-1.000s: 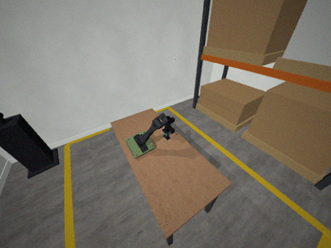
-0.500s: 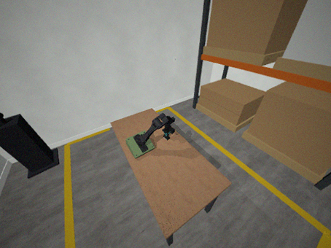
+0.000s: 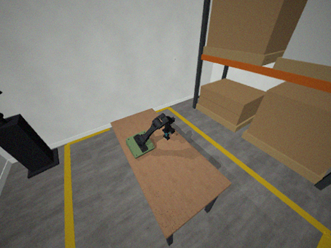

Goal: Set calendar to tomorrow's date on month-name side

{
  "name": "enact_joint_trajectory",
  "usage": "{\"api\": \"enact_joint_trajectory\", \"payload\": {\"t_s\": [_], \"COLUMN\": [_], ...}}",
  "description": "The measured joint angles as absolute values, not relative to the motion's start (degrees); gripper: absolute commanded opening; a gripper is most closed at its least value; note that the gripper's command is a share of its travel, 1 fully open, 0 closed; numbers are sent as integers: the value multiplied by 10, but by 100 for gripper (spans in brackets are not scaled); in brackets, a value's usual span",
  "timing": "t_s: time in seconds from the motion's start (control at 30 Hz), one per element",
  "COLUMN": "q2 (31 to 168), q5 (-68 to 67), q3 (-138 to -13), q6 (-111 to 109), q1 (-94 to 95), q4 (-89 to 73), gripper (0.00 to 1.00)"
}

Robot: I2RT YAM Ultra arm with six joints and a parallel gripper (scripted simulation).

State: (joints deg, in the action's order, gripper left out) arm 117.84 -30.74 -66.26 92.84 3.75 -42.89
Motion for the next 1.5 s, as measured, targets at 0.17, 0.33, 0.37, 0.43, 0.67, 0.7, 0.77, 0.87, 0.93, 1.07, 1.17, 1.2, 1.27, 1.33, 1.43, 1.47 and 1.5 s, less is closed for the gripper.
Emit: {"api": "enact_joint_trajectory", "payload": {"t_s": [0.17, 0.33, 0.37, 0.43, 0.67, 0.7, 0.77, 0.87, 0.93, 1.07, 1.17, 1.2, 1.27, 1.33, 1.43, 1.47, 1.5], "q2": [1180, 1184, 1185, 1186, 1192, 1192, 1193, 1196, 1197, 1200, 1201, 1201, 1201, 1201, 1202, 1202, 1202], "q5": [-308, -308, -308, -308, -308, -308, -308, -309, -309, -309, -309, -309, -309, -309, -309, -309, -309], "q3": [-661, -657, -657, -655, -650, -650, -650, -647, -646, -644, -643, -643, -643, -643, -643, -643, -643], "q6": [927, 924, 923, 922, 916, 915, 914, 912, 910, 908, 906, 906, 905, 905, 905, 905, 905], "q1": [36, 33, 32, 30, 25, 26, 24, 22, 21, 19, 18, 18, 18, 18, 18, 18, 18], "q4": [-425, -418, -417, -413, -399, -399, -395, -390, -387, -380, -376, -375, -375, -374, -374, -374, -374], "gripper": [27, 27, 27, 27, 27, 27, 27, 27, 27, 27, 27, 27, 27, 27, 27, 27, 27]}}
